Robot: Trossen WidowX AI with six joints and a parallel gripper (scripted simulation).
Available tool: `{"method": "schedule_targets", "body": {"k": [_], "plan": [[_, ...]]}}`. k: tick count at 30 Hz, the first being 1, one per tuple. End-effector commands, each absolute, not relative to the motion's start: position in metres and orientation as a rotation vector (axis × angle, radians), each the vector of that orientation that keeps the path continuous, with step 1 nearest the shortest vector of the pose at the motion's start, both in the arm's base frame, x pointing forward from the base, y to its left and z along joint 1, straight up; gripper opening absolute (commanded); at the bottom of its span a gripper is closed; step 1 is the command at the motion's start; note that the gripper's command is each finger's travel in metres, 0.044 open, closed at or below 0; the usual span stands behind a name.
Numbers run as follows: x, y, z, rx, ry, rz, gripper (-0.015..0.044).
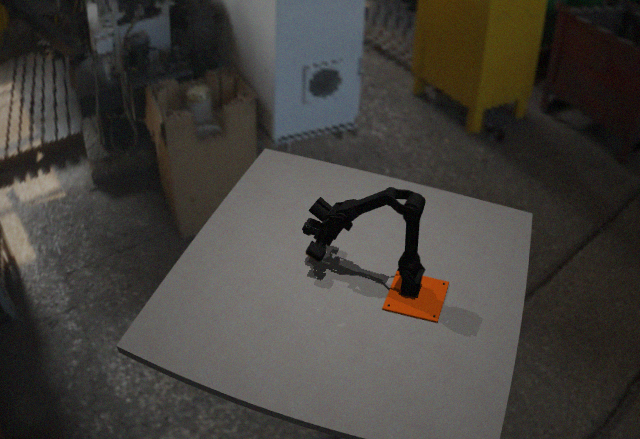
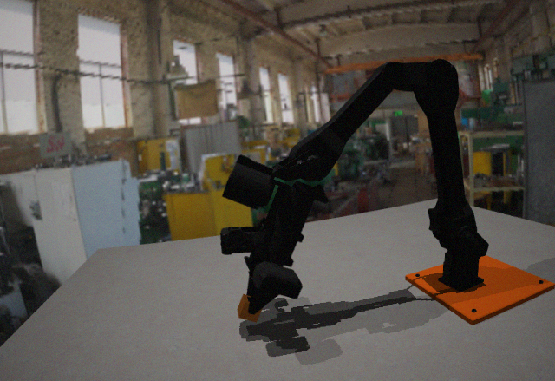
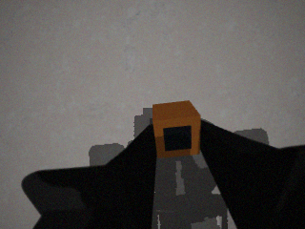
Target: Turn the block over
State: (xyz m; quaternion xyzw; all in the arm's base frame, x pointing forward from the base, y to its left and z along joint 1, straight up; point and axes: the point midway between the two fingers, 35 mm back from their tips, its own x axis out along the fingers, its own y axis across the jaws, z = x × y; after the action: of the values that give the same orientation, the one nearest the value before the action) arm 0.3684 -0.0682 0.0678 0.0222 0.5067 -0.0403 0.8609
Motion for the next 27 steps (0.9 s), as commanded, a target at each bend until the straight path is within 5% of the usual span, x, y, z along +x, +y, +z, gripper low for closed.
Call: {"method": "schedule_targets", "body": {"k": [1, 27], "plan": [[0.365, -0.067, 0.067, 0.042, 1.023, -0.080, 0.0000], [0.375, -0.069, 0.035, 0.030, 0.652, -0.086, 0.0000]]}}
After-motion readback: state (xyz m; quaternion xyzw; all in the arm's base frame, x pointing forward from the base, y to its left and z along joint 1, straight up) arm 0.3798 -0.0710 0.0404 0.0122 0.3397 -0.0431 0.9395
